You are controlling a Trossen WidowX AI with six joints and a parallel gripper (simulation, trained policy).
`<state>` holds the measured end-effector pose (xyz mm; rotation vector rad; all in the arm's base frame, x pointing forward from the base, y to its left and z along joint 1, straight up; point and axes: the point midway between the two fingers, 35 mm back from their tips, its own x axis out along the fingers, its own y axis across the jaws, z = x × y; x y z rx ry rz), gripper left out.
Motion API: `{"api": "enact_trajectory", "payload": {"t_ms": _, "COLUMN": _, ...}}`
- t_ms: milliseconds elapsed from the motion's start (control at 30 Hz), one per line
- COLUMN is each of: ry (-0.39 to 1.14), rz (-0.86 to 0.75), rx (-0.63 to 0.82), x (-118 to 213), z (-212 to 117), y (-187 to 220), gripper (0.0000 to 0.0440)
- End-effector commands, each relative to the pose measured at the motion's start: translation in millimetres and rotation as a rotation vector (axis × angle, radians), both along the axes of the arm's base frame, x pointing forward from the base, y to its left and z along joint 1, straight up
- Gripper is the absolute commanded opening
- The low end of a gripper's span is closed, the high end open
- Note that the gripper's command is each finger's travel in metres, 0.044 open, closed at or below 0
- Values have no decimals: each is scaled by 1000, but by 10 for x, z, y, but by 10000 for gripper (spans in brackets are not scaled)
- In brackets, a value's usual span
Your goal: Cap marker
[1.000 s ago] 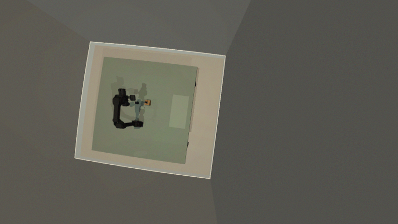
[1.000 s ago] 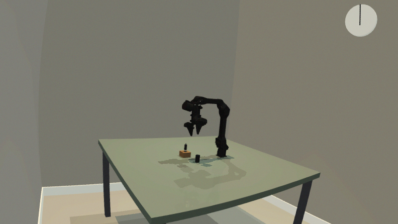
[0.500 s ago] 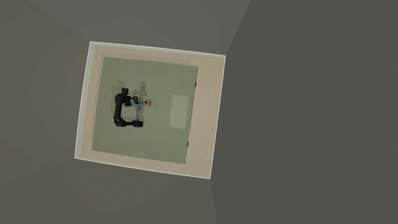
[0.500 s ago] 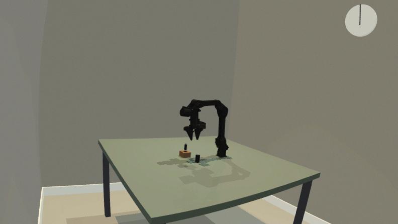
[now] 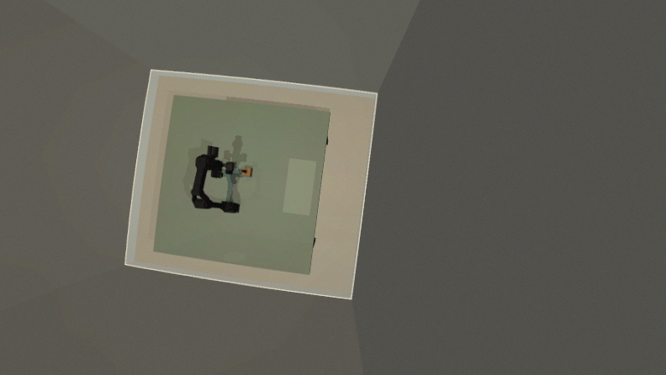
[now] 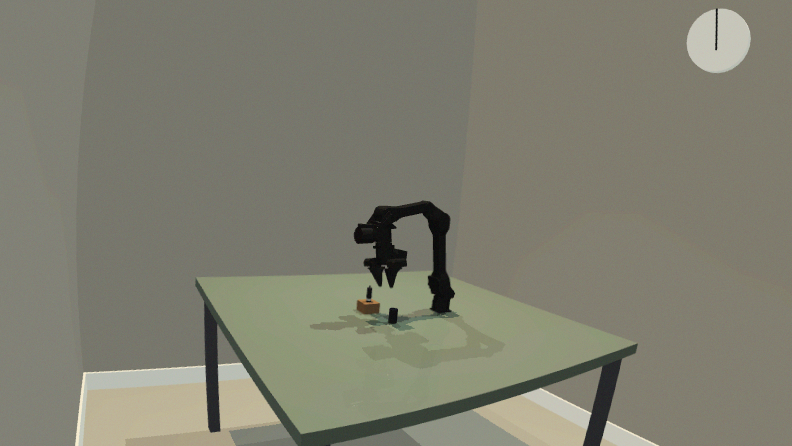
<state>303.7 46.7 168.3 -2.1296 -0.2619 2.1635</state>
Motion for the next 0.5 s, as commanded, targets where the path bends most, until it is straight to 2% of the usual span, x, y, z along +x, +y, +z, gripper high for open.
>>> {"api": "enact_trajectory", "payload": {"t_ms": 0, "ry": 38, "rz": 12, "rx": -29, "x": -19, "z": -111, "y": -19, "gripper": 325}}
{"api": "enact_trajectory", "payload": {"t_ms": 467, "ry": 107, "rz": 53, "rx": -104, "x": -31, "z": -399, "y": -16, "gripper": 319}}
